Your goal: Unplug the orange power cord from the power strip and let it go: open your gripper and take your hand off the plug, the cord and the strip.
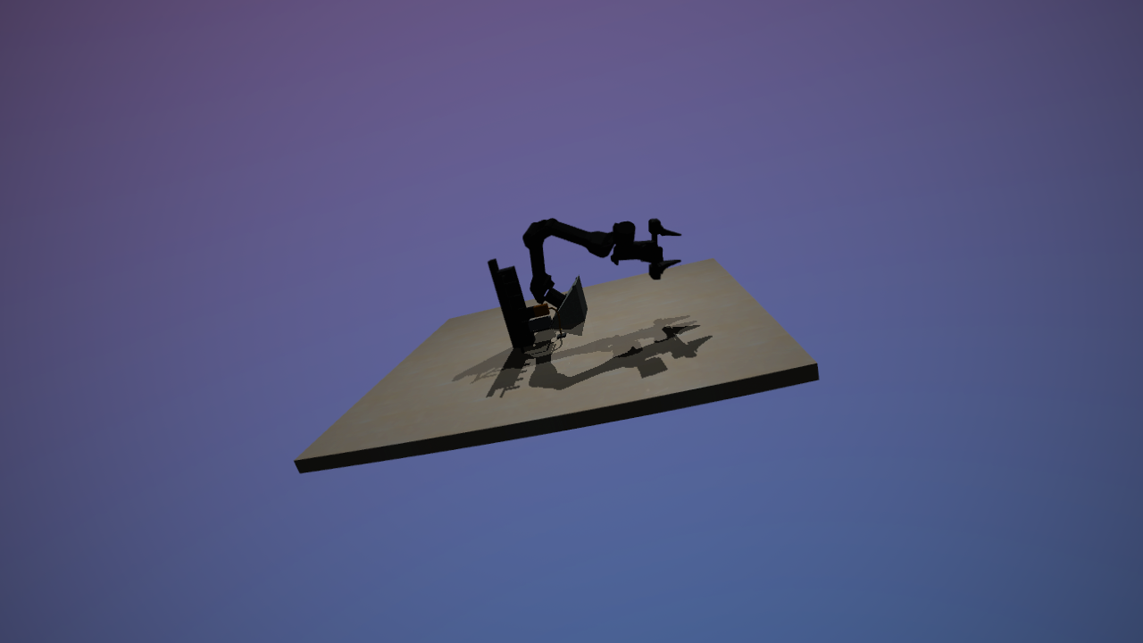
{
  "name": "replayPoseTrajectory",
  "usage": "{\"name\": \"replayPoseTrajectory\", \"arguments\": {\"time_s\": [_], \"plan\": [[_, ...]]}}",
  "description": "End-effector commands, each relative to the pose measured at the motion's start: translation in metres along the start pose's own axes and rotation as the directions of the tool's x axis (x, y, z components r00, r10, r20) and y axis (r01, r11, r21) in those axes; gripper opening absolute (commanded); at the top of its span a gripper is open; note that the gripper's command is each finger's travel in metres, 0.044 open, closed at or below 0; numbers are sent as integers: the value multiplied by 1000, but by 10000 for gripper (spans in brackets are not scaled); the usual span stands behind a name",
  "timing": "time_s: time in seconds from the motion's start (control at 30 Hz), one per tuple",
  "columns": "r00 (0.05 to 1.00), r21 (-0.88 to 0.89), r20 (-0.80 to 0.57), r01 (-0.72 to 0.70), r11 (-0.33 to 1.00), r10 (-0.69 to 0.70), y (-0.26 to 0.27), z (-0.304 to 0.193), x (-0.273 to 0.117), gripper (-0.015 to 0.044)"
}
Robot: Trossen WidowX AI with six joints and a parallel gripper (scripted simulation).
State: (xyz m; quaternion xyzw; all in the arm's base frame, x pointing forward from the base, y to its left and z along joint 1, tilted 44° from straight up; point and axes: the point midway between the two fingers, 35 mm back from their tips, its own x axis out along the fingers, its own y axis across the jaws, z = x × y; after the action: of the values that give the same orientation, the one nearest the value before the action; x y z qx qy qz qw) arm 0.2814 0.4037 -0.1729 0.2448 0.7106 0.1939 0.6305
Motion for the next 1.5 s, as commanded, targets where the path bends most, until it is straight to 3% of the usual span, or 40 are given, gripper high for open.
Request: {"name": "replayPoseTrajectory", "arguments": {"time_s": [0.0, 0.27, 0.4, 0.53, 0.73, 0.97, 1.47], "plan": [[1000, -7, 4, 8, 1000, -8, -1, 1, -1, 374], [925, -315, 117, 380, 870, -361, -43, 18, -80, 164], [825, -483, 139, 539, 690, -548, -68, 16, -134, 160], [689, -650, 140, 606, 459, -711, -91, 8, -194, 160], [461, -854, 119, 499, 146, -879, -117, -12, -282, 160], [187, -987, 94, 148, -66, -978, -133, -40, -379, 160], [174, -989, 93, 128, -71, -980, -134, -41, -385, 160]]}}
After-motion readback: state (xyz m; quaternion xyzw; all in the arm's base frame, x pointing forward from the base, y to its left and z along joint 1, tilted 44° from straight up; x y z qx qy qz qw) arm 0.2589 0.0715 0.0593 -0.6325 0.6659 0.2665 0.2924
